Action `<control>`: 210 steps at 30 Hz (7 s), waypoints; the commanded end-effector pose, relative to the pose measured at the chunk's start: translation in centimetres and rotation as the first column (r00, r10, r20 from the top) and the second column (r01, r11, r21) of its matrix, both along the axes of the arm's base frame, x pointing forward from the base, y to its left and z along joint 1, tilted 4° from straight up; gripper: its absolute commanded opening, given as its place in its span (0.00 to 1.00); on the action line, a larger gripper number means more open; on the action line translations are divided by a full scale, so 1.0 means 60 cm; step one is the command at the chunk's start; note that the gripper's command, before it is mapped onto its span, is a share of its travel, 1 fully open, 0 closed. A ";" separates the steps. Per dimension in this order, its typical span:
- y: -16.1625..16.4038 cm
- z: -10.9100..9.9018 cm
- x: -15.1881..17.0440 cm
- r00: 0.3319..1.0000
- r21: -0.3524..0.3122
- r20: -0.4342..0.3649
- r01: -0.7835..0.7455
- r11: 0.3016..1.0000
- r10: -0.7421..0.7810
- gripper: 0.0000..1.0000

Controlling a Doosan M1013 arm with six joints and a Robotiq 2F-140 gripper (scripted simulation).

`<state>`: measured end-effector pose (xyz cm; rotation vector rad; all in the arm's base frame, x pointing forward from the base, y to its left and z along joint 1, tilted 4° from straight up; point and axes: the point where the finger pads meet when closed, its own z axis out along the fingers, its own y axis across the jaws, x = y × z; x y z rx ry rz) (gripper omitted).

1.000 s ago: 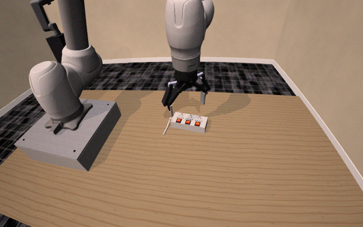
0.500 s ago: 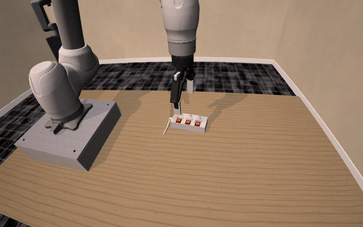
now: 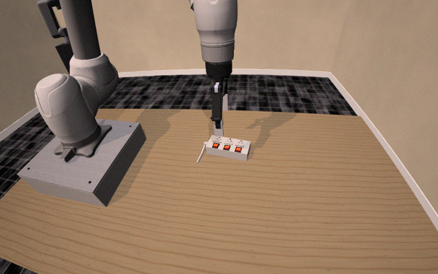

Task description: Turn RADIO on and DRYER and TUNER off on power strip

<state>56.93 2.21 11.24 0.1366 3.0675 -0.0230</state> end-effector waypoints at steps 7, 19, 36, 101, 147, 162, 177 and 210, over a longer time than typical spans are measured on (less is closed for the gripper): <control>0.005 -0.036 -0.018 0.998 0.006 0.002 0.066 0.998 -0.066 1.00; 0.012 -0.089 -0.049 0.986 0.016 0.005 0.166 0.986 -0.166 0.00; 0.012 -0.089 -0.049 0.986 0.016 0.005 0.166 0.986 -0.166 0.00; 0.011 -0.157 -0.044 0.986 0.016 0.005 0.166 0.986 -0.166 0.00; 0.011 -0.162 -0.044 0.986 0.016 0.005 0.166 0.986 -0.166 0.00; 0.011 -0.164 -0.044 0.986 0.016 0.005 0.166 0.986 -0.166 0.00; 0.011 -0.174 -0.043 0.986 0.016 0.005 0.166 0.986 -0.166 0.00; 0.011 -0.172 -0.043 0.986 0.016 0.005 0.166 0.986 -0.166 0.00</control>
